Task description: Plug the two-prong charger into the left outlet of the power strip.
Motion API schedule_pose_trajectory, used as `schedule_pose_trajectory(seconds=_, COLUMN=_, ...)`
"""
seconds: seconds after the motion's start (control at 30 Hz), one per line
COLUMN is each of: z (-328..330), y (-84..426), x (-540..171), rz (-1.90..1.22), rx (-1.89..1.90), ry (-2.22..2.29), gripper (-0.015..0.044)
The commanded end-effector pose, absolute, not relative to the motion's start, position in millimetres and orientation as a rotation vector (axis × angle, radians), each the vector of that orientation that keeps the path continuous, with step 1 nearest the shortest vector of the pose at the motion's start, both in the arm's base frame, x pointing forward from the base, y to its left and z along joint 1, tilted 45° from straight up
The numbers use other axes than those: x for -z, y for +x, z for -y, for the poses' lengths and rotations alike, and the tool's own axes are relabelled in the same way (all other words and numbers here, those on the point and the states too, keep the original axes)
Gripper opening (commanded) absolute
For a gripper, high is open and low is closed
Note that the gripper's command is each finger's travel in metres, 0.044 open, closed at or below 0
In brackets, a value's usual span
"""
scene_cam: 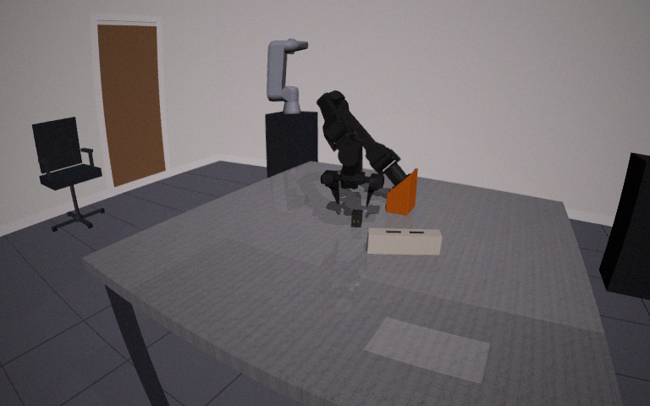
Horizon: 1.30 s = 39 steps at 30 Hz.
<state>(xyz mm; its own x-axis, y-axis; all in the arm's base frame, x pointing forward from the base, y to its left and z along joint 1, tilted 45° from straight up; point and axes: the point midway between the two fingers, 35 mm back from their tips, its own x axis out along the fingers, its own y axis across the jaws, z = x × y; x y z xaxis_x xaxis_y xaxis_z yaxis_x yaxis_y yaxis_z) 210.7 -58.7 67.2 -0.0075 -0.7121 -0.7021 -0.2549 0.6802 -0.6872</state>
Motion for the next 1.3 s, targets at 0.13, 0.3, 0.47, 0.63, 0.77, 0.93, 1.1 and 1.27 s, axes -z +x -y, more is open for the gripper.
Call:
schedule_pose_trajectory(seconds=0.13, z=43, y=204, x=-62, rz=-1.626, rx=0.374, ry=-0.894, gripper=0.0440)
schedule_pose_trajectory(seconds=0.3, z=46, y=204, x=-60, rz=-1.625, rx=0.374, ry=-0.894, gripper=0.0440)
schedule_pose_trajectory(seconds=0.47, z=52, y=205, x=-54, rz=-1.625, rx=0.375, ry=-0.894, gripper=0.0440)
schedule_pose_trajectory(seconds=0.63, z=55, y=205, x=-51, rz=-1.625, rx=0.375, ry=-0.894, gripper=0.0440)
schedule_pose_trajectory(seconds=0.77, z=59, y=206, x=-47, rz=-1.625, rx=0.373, ry=-0.893, gripper=0.0440)
schedule_pose_trajectory(seconds=0.93, z=64, y=207, x=-41, rz=-1.625, rx=0.373, ry=-0.893, gripper=0.0440)
schedule_pose_trajectory(seconds=1.1, z=70, y=207, x=-35, rz=-1.625, rx=0.372, ry=-0.893, gripper=0.0440)
schedule_pose_trajectory(seconds=1.27, z=76, y=208, x=-29, rz=-1.625, rx=0.373, ry=-0.893, gripper=0.0440)
